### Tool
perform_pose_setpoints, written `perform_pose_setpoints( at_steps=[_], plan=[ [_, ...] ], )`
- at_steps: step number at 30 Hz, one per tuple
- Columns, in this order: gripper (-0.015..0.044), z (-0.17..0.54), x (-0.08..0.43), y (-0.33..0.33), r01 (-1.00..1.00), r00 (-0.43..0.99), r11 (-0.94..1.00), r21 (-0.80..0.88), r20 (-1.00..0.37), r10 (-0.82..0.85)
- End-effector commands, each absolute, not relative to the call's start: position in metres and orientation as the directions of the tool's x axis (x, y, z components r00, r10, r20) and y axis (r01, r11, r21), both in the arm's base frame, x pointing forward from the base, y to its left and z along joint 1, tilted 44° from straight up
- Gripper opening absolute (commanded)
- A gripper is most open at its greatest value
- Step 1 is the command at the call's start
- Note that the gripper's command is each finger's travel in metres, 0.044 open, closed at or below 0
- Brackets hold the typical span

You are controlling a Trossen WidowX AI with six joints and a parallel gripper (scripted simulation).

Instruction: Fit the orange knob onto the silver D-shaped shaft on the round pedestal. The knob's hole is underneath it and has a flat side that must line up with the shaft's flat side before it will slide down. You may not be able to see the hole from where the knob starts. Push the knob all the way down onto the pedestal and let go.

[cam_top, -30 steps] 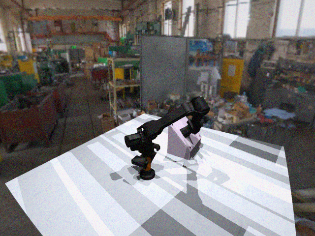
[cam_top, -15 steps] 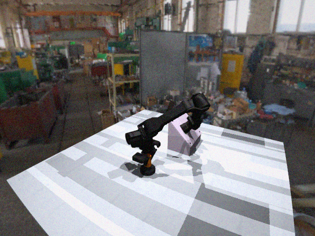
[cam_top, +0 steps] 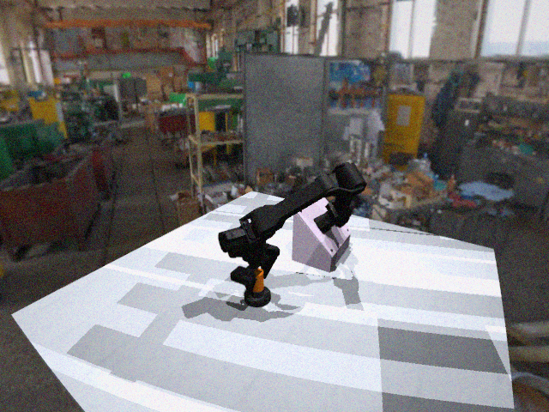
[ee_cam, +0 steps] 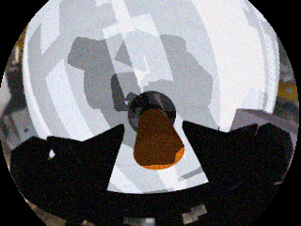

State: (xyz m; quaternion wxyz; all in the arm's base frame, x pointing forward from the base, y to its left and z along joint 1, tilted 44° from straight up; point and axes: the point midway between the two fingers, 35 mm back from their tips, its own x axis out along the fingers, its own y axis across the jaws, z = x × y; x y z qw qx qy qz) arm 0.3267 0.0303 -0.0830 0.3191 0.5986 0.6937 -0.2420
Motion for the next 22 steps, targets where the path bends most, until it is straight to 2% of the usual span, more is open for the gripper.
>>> perform_pose_setpoints(
  at_steps=[1, 6, 12, 22],
  plan=[
    [0.044, -0.083, 0.327, 0.03, 0.985, -0.079, 0.166, 0.047, -0.733, 0.676],
    [0.044, -0.081, 0.328, 0.028, 0.985, -0.079, 0.166, 0.047, -0.733, 0.675],
    [0.044, -0.015, 0.334, -0.034, 0.985, -0.08, 0.166, 0.045, -0.736, 0.673],
    [0.044, -0.013, 0.334, -0.037, 0.985, -0.08, 0.167, 0.045, -0.735, 0.673]
  ],
)
